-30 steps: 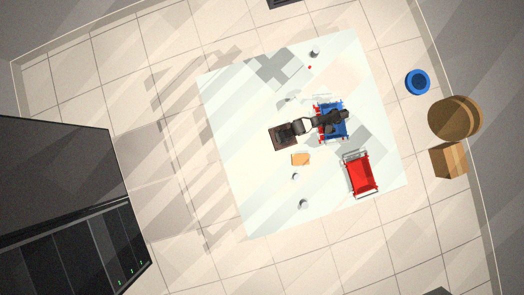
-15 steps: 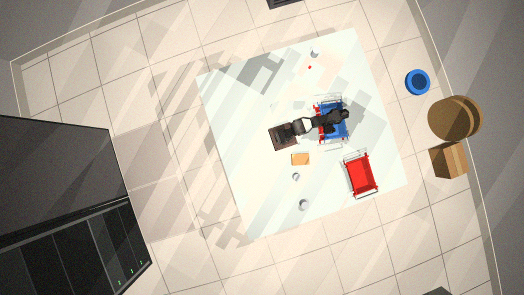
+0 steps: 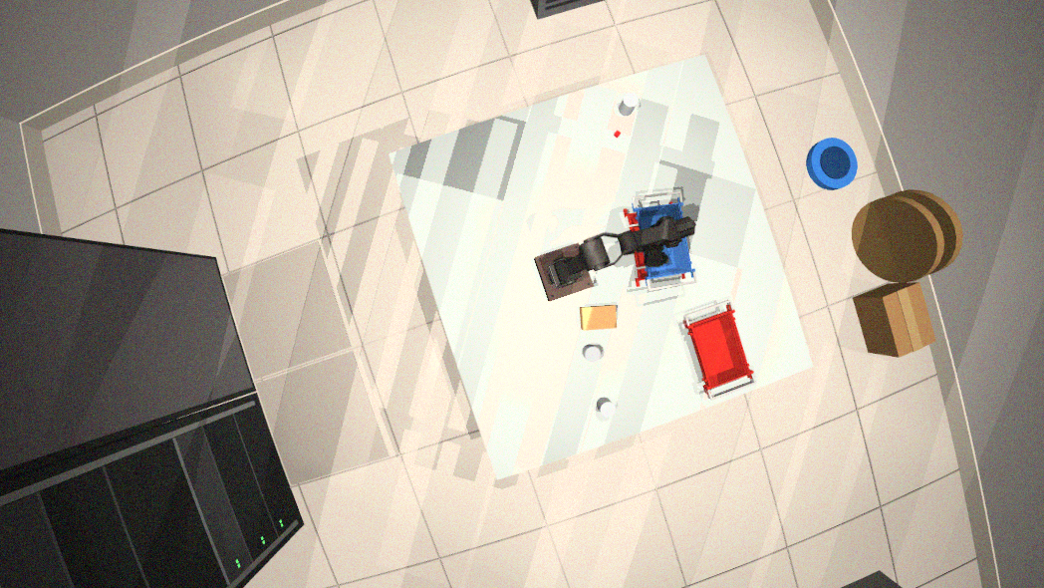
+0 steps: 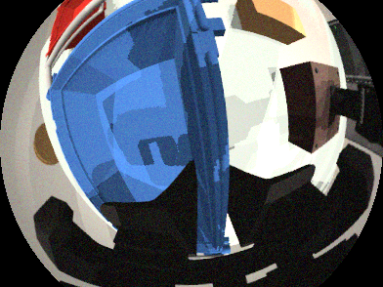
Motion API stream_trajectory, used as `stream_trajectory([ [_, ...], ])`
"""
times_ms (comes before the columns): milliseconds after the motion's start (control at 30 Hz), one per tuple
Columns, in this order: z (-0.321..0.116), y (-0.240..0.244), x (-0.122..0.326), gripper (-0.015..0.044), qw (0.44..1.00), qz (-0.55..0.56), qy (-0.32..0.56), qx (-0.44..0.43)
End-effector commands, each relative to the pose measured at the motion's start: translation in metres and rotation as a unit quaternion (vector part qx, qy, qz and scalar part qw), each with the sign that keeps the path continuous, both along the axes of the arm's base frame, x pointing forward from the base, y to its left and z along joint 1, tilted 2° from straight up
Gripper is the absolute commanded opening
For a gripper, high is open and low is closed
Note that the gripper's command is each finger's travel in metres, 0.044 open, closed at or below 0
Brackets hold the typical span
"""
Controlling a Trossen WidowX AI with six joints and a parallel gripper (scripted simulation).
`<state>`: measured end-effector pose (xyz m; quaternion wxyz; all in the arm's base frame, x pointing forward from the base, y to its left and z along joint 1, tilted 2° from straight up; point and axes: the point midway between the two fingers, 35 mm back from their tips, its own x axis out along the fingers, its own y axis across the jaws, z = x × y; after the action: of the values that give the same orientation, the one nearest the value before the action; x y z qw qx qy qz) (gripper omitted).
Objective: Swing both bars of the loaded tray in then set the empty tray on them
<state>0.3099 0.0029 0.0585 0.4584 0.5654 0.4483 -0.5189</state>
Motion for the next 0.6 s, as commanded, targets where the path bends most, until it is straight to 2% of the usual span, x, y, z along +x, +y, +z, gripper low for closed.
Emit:
stream_trajectory([
  [0, -0.003, 0.000, -0.001, 0.0000, 1.000, 0.000, 0.004, 0.001],
  [567, -0.015, 0.002, -0.008, 0.0000, 1.000, -0.001, 0.015, 0.004],
])
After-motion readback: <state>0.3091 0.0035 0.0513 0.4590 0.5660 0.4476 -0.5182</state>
